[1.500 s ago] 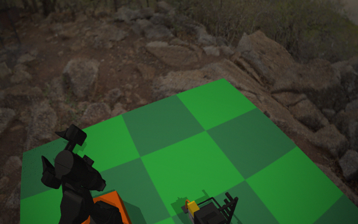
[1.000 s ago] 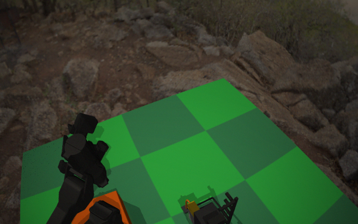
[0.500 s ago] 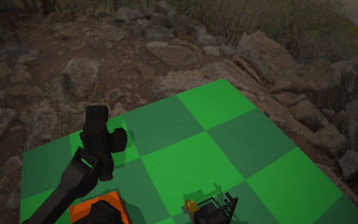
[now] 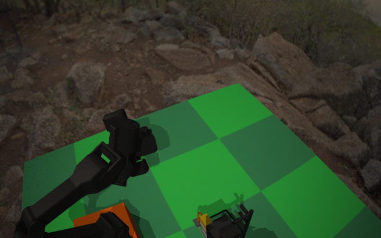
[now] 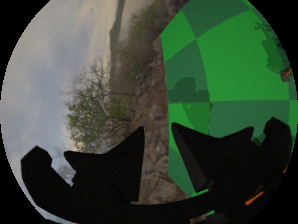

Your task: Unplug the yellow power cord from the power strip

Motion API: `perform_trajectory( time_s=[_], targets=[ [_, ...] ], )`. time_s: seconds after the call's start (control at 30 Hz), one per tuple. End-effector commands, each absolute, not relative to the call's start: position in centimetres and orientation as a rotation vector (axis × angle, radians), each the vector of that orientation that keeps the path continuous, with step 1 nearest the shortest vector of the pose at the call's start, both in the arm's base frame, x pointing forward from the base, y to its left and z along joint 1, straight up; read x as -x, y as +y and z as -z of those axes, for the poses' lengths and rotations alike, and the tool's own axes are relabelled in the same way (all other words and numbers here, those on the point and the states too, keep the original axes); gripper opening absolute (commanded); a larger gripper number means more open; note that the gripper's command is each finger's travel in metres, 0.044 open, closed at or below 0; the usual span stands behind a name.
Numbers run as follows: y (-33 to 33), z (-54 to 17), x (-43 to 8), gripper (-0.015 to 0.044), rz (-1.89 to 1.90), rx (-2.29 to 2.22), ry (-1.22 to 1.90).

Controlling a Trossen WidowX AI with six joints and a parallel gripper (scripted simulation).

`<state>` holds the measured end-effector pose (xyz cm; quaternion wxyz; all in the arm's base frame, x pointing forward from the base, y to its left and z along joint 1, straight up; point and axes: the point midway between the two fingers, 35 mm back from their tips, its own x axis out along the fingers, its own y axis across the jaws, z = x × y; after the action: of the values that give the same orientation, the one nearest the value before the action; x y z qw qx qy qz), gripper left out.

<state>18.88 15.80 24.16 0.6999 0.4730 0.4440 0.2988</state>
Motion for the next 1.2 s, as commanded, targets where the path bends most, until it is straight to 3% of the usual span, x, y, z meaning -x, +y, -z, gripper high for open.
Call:
perform_trajectory(
  time_s=[0.0, 0.63, 1.17],
  targets=[
    [11.3, -20.7, -24.6, 0.0160, -0.528, -0.477, 0.868],
    [3.5, -14.9, -27.7, 0.0160, -0.552, 0.335, 1.007],
    [-3.6, -10.7, -27.0, 0.0160, -0.890, 0.950, 1.219]
  ],
)
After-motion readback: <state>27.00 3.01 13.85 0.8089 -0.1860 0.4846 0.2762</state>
